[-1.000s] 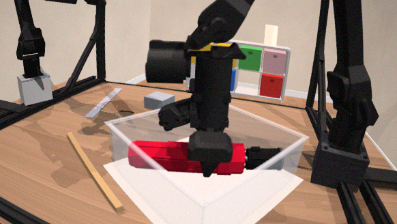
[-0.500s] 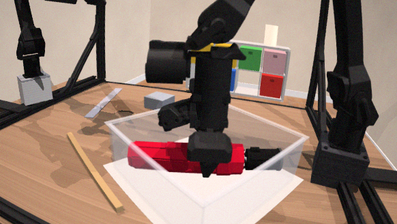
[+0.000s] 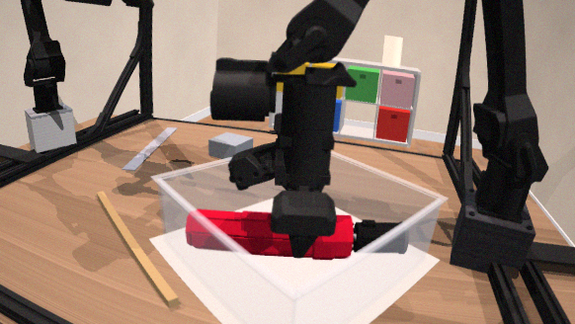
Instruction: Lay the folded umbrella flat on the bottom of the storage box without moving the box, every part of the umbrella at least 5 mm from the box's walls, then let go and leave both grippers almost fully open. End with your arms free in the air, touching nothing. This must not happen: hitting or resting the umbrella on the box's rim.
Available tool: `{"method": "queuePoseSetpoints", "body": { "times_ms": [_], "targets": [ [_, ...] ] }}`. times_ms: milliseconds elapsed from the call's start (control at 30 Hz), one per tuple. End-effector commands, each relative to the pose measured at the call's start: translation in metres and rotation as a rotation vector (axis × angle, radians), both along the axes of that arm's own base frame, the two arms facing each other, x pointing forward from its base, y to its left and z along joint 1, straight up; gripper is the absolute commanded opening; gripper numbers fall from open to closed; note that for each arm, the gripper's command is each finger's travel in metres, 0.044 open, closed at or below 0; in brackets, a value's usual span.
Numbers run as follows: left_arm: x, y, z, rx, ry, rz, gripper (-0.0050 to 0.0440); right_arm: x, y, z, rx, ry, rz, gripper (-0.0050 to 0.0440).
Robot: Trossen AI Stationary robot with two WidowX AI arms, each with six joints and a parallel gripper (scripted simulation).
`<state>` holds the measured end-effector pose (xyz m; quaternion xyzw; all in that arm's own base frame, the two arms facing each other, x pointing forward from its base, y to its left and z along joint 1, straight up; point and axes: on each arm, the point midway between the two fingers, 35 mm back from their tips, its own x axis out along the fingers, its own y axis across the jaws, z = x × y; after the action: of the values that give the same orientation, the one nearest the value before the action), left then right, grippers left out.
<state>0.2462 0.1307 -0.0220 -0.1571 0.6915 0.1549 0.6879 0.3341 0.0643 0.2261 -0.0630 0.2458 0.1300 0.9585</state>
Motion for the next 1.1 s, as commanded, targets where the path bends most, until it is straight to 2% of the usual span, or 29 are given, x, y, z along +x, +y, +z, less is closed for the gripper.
{"method": "queuePoseSetpoints", "body": {
  "times_ms": [0, 1067],
  "targets": [
    [0.0011, 0.0005, 0.0005, 0.004, -0.004, -0.005, 0.0285, 0.0001, -0.0004, 0.0001, -0.002, -0.001, -0.001, 0.04],
    [0.0011, 0.0005, 0.0005, 0.004, -0.004, -0.005, 0.0292, 0.0001, -0.0004, 0.0001, -0.002, -0.001, -0.001, 0.04]
  ]
}}
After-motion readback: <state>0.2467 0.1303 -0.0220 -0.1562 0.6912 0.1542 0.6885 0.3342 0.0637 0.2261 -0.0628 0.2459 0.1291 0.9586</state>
